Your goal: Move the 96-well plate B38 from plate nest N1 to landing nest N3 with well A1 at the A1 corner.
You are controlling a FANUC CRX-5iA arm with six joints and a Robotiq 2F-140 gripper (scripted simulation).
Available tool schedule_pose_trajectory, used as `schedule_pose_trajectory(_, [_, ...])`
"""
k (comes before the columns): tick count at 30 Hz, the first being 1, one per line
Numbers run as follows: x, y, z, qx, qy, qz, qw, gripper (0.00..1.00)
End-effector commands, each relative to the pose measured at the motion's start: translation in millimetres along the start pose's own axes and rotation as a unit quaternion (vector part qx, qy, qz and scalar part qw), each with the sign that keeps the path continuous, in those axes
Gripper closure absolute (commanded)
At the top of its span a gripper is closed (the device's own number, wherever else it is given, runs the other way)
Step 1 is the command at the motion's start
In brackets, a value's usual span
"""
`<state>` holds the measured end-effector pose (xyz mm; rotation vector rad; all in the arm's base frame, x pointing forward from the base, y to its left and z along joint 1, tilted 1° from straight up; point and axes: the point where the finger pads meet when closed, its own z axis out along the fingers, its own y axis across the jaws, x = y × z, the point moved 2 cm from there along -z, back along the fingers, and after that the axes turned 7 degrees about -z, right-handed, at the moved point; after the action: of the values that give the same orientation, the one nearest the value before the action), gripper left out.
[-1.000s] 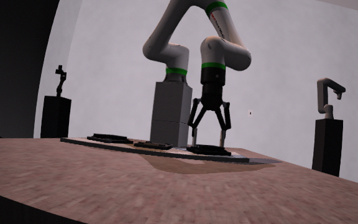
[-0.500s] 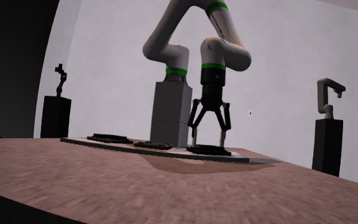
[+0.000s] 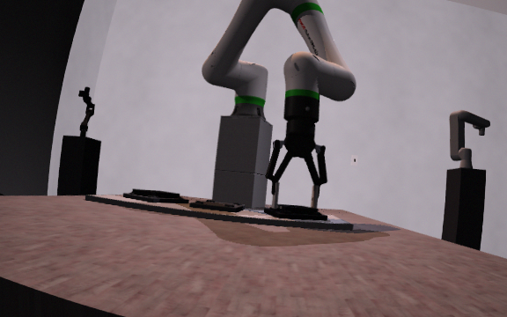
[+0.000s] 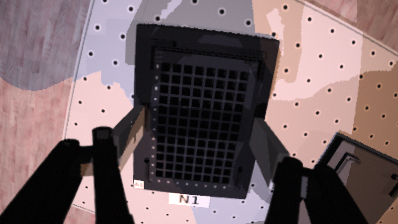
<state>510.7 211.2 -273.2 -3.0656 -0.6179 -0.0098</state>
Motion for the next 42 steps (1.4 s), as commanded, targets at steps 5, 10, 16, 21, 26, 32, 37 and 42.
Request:
schedule_pose_trajectory(5, [0.2, 0.1, -0.1, 0.0, 0.0, 0.0, 1.0, 0.34])
schedule_pose_trajectory(10, [0.2, 0.1, -0.1, 0.0, 0.0, 0.0, 1.0, 0.34])
schedule_pose_trajectory(16, [0.2, 0.1, -0.1, 0.0, 0.0, 0.0, 1.0, 0.34])
schedule_pose_trajectory(21, [0.2, 0.1, -0.1, 0.0, 0.0, 0.0, 1.0, 0.34])
schedule_pose_trajectory(26, [0.2, 0.1, -0.1, 0.0, 0.0, 0.0, 1.0, 0.34])
schedule_pose_trajectory(32, [0.2, 0.1, -0.1, 0.0, 0.0, 0.0, 1.0, 1.0])
schedule_pose_trajectory(37, [0.2, 0.1, -0.1, 0.0, 0.0, 0.0, 1.0, 1.0])
schedule_pose_trajectory(42, [0.2, 0.1, -0.1, 0.0, 0.0, 0.0, 1.0, 1.0])
